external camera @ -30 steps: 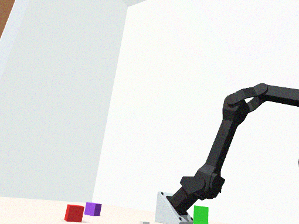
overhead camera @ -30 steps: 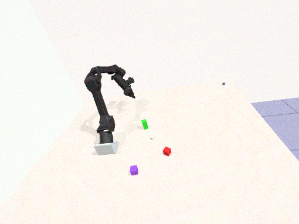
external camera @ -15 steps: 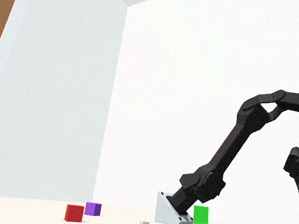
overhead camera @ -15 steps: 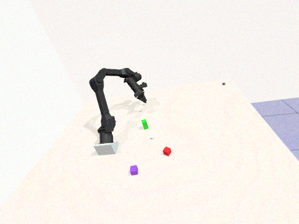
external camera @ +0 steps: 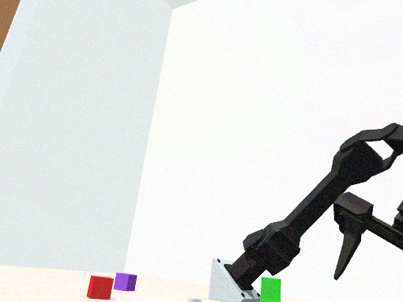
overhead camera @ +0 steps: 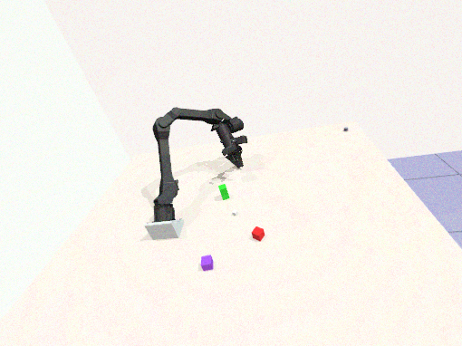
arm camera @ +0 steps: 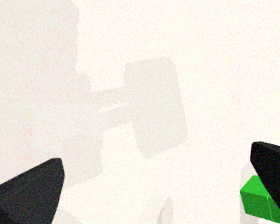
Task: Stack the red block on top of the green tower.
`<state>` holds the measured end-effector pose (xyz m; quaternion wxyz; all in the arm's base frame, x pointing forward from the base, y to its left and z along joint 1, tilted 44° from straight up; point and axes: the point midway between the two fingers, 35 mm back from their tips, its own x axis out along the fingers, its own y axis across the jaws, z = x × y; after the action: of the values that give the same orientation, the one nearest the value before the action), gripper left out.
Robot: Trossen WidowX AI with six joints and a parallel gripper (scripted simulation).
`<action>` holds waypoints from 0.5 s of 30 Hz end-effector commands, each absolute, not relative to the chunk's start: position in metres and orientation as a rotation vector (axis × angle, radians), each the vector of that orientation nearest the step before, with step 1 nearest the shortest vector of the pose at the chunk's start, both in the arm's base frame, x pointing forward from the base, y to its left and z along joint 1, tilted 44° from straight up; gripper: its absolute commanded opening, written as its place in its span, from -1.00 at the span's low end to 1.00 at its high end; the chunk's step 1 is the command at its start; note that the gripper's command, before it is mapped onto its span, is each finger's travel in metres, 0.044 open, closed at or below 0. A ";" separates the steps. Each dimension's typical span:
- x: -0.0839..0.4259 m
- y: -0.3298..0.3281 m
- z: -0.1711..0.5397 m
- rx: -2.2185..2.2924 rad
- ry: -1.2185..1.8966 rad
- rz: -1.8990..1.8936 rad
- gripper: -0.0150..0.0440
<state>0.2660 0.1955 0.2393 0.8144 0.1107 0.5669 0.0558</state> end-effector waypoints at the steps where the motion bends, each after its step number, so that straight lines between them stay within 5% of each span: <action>1: 0.283 0.180 0.224 0.237 1.264 0.084 1.00; 15: 0.336 0.104 0.156 0.306 1.485 0.027 1.00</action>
<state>0.3287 0.1187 0.1675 0.7404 0.1279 0.6597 0.0146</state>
